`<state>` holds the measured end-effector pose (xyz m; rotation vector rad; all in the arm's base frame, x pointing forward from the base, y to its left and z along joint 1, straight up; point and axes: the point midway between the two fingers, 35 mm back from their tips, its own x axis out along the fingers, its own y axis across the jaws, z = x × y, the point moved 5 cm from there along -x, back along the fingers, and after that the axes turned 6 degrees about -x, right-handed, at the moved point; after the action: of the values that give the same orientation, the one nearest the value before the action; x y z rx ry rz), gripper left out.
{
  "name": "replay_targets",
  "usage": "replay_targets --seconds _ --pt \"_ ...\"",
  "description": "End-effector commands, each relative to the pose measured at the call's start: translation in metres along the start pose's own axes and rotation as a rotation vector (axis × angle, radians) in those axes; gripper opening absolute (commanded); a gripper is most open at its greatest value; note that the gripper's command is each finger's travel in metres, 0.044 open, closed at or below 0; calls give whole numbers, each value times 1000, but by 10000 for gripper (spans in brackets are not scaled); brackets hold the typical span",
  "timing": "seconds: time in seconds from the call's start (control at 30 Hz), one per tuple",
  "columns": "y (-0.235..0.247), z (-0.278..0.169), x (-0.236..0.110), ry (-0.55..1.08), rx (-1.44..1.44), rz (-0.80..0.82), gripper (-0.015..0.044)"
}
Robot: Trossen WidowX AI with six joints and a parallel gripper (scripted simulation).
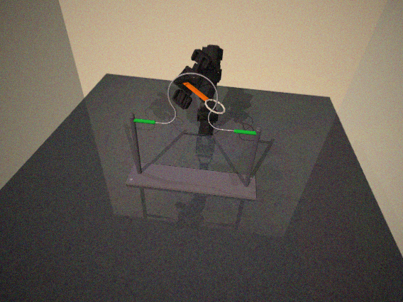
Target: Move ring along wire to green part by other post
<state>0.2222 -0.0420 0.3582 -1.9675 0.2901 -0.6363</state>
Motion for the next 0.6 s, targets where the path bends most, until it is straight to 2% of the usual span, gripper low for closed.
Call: replay_targets --seconds 0.0,0.57 --pt "1 0 0 -1 -37 -22 -150" --pt "16 -1 0 -1 -55 -34 -150"
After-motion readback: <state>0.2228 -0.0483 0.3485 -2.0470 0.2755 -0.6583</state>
